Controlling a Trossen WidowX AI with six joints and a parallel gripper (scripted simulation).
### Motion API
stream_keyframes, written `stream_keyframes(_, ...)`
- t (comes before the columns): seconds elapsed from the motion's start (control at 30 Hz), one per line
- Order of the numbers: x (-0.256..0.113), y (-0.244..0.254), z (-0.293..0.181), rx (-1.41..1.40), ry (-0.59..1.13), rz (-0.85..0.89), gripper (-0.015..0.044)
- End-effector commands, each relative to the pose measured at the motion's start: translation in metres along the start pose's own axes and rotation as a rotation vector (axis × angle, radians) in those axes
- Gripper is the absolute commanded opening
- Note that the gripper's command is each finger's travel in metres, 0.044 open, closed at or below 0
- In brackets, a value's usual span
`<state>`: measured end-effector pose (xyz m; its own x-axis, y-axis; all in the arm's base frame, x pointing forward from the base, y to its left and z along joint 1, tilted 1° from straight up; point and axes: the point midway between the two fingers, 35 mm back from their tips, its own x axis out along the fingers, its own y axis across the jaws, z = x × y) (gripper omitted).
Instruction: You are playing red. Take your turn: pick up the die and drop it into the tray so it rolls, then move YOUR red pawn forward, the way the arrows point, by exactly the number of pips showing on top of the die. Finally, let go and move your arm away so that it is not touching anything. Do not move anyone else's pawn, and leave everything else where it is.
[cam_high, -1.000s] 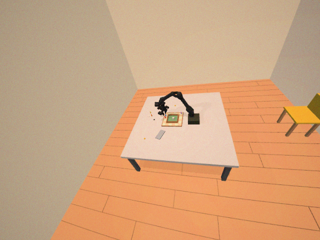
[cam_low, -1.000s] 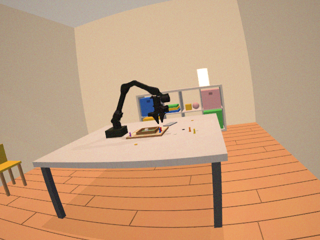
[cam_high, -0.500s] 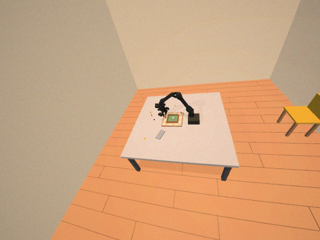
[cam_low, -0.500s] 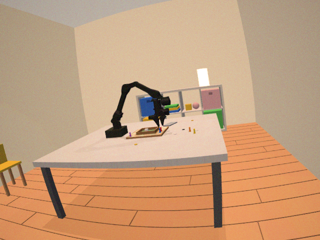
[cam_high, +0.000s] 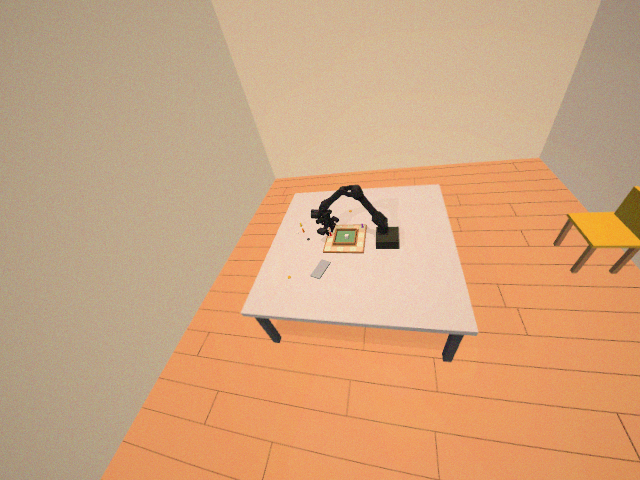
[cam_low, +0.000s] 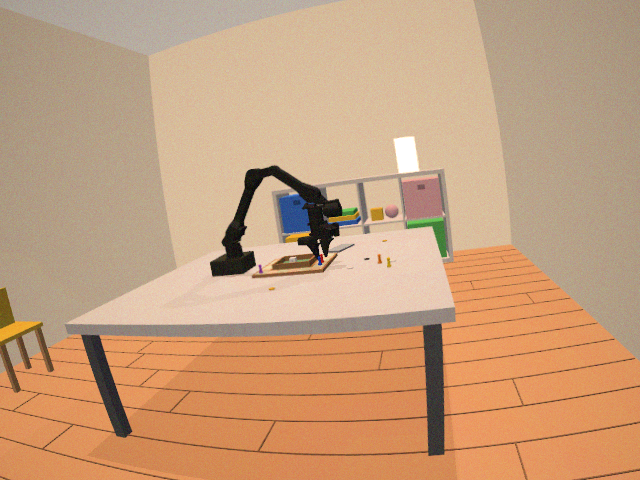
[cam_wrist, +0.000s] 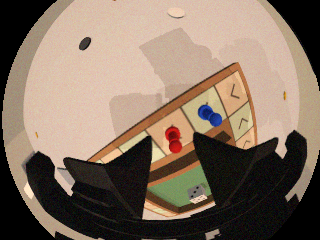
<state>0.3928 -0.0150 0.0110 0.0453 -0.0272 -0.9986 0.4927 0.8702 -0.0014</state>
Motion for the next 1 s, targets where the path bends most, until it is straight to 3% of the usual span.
stream_keyframes(0.0,0.008,-0.001,-0.002,0.002,0.007,-0.001,0.02)
stream_keyframes(0.03,0.008,-0.001,-0.002,0.002,0.007,-0.001,0.02)
stream_keyframes(0.23,0.008,-0.001,-0.002,0.002,0.007,-0.001,0.0043)
stream_keyframes(0.43,0.008,-0.001,-0.002,0.002,0.007,-0.001,0.0003)
stream_keyframes(0.63,0.004,0.0,-0.001,0.002,0.007,-0.001,0.0)
stream_keyframes(0.97,-0.062,0.004,0.003,0.002,0.006,0.0,0.0)
